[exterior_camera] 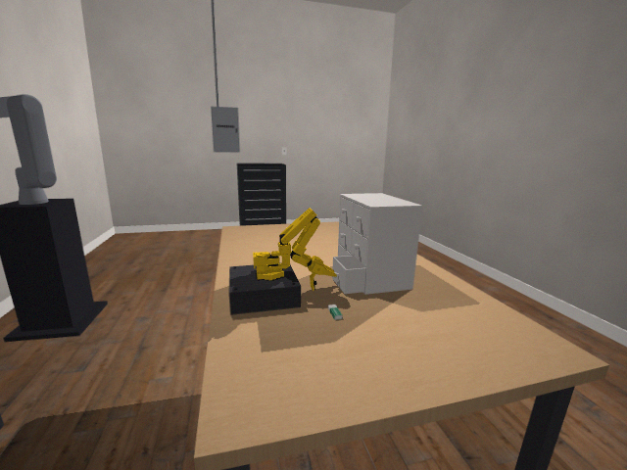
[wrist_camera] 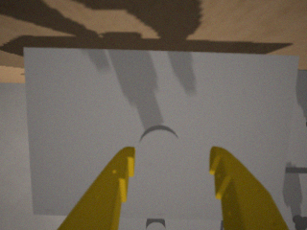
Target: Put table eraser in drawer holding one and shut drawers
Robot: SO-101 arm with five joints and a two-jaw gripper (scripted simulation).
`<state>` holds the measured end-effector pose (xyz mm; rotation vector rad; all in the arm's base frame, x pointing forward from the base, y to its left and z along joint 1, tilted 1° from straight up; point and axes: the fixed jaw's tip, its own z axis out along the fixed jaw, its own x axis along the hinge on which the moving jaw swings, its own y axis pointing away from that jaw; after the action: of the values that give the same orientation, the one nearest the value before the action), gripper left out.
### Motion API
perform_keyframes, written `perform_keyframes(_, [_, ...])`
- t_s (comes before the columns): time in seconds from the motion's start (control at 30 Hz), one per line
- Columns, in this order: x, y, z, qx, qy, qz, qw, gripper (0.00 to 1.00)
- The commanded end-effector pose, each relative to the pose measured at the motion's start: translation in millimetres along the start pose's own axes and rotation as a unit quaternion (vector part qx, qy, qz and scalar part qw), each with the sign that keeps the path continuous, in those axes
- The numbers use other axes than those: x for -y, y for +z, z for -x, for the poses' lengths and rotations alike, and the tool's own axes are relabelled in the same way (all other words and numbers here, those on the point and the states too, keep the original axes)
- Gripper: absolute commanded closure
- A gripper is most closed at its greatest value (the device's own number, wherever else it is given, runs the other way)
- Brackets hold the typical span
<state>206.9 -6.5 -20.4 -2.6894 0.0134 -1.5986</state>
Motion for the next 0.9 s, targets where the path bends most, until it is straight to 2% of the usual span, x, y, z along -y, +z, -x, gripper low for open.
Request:
perform_keyframes(0.0, [-1.5,-0.4,-6.0,-0.013,0.008,0.003,1.0,0.79])
perform_keyframes(0.57, [-2.1,-1.3,-10.4,-0.022,0.015,0.004,1.0,0.79])
perform_keyframes(0.87, [-1.9,6.4,-13.6,0.008,0.016,0.005,1.0,0.79])
